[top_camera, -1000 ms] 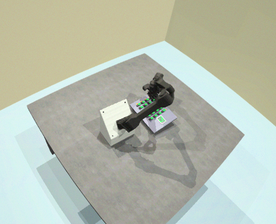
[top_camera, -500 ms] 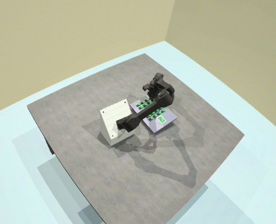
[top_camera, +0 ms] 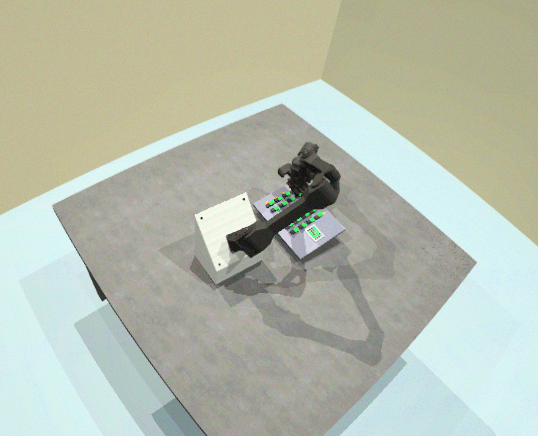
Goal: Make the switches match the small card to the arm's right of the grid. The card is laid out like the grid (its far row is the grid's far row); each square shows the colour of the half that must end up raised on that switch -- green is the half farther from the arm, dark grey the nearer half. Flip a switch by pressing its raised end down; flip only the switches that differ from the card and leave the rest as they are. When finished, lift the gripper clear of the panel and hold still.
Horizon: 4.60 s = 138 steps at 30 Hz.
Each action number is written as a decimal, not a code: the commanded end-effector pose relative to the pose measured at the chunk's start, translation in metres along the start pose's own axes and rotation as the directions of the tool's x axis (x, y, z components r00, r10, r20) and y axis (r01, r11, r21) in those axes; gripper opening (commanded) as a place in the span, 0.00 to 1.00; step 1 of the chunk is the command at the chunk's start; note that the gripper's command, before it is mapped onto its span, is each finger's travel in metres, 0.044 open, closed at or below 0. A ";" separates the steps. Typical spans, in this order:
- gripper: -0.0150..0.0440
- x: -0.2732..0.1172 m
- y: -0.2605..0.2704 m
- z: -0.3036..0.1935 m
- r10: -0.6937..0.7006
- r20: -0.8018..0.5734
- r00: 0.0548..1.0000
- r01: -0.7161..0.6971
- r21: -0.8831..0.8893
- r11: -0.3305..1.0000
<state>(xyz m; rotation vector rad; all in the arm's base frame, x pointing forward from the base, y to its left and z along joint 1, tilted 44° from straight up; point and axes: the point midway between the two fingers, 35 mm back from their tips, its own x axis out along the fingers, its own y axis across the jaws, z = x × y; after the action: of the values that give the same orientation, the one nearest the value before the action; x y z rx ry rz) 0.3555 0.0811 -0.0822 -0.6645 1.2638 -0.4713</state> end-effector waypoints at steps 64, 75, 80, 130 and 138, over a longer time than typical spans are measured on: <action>0.25 -0.004 -0.032 0.000 -0.006 0.001 1.000 0.006 -0.001 1.000; 0.25 -0.003 -0.032 0.000 -0.006 0.001 1.000 0.006 -0.001 1.000; 0.25 -0.002 -0.032 0.000 -0.006 0.001 1.000 0.006 -0.001 1.000; 0.25 -0.063 -0.031 0.003 -0.003 -0.026 1.000 0.003 -0.001 1.000; 0.25 -0.062 -0.093 0.022 -0.007 -0.026 1.000 0.007 -0.002 1.000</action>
<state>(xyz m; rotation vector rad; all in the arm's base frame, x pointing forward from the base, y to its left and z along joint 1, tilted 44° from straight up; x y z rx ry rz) 0.3542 0.0785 0.0063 -0.6819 1.3031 -0.4682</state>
